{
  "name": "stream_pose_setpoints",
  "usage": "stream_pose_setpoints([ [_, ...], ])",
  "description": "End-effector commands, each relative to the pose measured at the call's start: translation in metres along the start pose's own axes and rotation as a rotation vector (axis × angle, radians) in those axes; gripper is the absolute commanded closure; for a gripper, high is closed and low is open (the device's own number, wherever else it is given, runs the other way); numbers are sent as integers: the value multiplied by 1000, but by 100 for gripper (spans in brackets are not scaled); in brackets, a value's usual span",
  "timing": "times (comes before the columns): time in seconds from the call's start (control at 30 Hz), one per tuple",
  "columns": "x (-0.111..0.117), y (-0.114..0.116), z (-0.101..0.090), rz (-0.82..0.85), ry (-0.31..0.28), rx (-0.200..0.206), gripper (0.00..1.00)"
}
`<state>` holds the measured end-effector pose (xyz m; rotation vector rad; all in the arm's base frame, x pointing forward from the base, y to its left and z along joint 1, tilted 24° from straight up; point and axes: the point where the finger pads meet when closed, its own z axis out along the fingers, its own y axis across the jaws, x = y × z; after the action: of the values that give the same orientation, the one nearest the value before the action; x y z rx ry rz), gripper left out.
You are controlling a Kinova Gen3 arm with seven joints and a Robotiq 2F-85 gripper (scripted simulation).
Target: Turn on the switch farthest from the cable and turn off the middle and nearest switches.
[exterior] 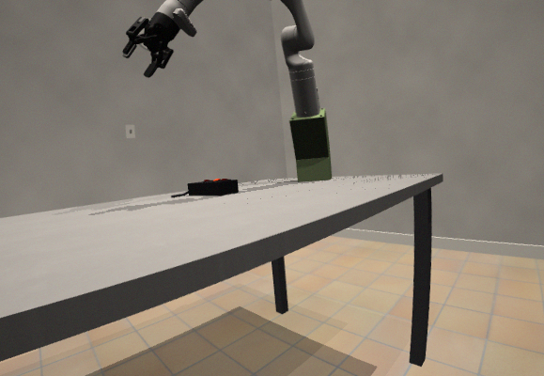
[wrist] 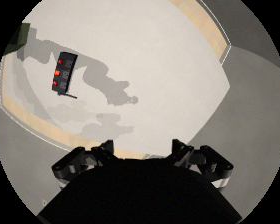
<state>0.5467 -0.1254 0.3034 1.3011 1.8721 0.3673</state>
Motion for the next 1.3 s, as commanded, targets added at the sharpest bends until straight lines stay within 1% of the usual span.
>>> stream_pose_setpoints([
  [0.0,-4,-1,-1,5,-5,2,0],
  [0.5,-4,-1,-1,5,-5,2,0],
  [0.53,0,-18,10,51,19,27,0],
  [1.27,0,-18,10,51,19,27,0],
])
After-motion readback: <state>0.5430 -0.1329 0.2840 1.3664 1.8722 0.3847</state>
